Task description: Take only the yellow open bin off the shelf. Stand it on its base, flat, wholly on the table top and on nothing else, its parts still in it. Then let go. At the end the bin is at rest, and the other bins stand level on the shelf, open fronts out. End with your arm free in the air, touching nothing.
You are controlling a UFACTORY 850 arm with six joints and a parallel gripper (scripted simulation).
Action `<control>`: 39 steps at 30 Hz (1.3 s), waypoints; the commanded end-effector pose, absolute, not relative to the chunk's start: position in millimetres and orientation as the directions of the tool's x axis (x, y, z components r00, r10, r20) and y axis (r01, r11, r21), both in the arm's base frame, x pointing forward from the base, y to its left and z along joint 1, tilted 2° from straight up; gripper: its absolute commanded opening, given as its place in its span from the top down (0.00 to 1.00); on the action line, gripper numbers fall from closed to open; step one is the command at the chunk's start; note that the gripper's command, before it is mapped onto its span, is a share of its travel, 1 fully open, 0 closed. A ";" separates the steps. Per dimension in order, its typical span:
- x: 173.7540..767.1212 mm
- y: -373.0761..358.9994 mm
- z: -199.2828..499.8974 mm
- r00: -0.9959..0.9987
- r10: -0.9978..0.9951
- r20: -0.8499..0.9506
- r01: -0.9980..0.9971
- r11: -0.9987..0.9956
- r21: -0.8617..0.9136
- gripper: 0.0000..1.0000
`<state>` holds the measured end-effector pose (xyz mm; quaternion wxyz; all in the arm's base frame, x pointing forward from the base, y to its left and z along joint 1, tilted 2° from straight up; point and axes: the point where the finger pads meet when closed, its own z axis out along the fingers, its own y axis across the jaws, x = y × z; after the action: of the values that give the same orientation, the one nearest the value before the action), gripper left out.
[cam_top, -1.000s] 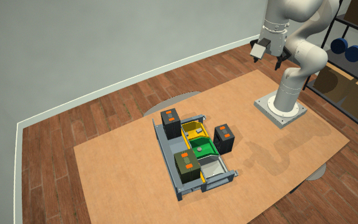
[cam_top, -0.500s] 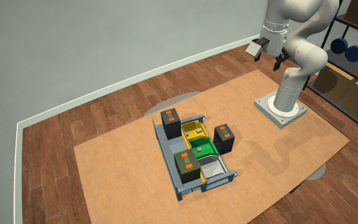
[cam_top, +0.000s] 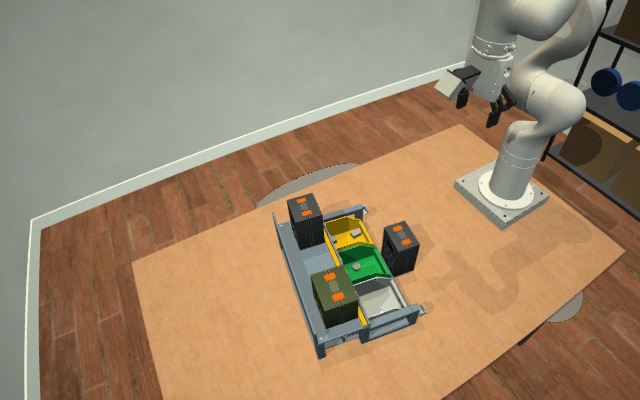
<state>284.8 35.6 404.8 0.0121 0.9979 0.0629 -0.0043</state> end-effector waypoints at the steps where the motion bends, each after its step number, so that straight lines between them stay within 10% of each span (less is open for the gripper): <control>1: 285.3 35.7 405.6 0.997 0.076 -0.007 0.076 -0.997 0.024 0.00; 39: 285.7 38.2 505.2 0.997 0.076 -0.007 0.076 -0.997 0.024 0.00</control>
<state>285.7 38.1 501.9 0.0122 0.9992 0.0383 -0.0019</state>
